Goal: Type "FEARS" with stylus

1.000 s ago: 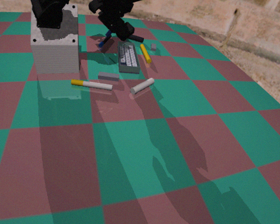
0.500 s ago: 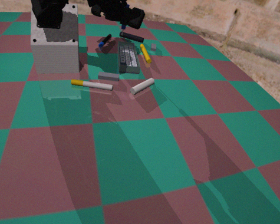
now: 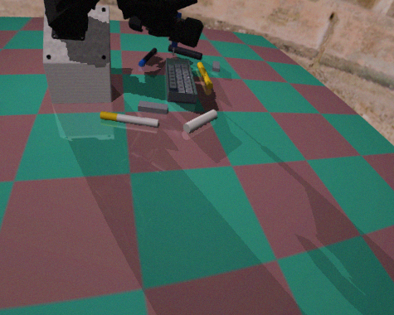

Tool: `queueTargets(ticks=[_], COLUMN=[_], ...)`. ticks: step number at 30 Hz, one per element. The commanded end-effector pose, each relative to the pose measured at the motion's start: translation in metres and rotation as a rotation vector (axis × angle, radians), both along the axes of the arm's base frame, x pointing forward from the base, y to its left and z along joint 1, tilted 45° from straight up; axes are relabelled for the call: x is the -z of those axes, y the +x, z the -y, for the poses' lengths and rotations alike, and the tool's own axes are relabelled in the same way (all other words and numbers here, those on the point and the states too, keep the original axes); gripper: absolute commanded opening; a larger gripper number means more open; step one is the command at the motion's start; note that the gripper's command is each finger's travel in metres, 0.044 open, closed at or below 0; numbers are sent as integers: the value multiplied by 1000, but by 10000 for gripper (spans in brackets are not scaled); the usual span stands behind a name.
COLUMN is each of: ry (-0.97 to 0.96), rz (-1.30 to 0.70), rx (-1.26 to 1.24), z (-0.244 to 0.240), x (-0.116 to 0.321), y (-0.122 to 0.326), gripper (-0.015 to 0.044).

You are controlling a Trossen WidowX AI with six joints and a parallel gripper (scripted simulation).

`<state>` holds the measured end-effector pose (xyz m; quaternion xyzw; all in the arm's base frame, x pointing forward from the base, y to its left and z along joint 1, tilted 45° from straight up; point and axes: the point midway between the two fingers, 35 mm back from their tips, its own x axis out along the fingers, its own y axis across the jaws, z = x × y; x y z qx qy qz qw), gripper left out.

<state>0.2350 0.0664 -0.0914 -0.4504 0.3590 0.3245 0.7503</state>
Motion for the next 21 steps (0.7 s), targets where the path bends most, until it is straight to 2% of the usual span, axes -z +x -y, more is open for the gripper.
queueTargets(ticks=[1,6,9,21], ry=[1,0,0,0], rz=[-3,-3,-3,-4], rx=[-3,-3,-3,-3], z=[6,11,12,16], x=[7,11,12,17], y=[-2,-2,-2,-2], gripper=[0,0,79,81])
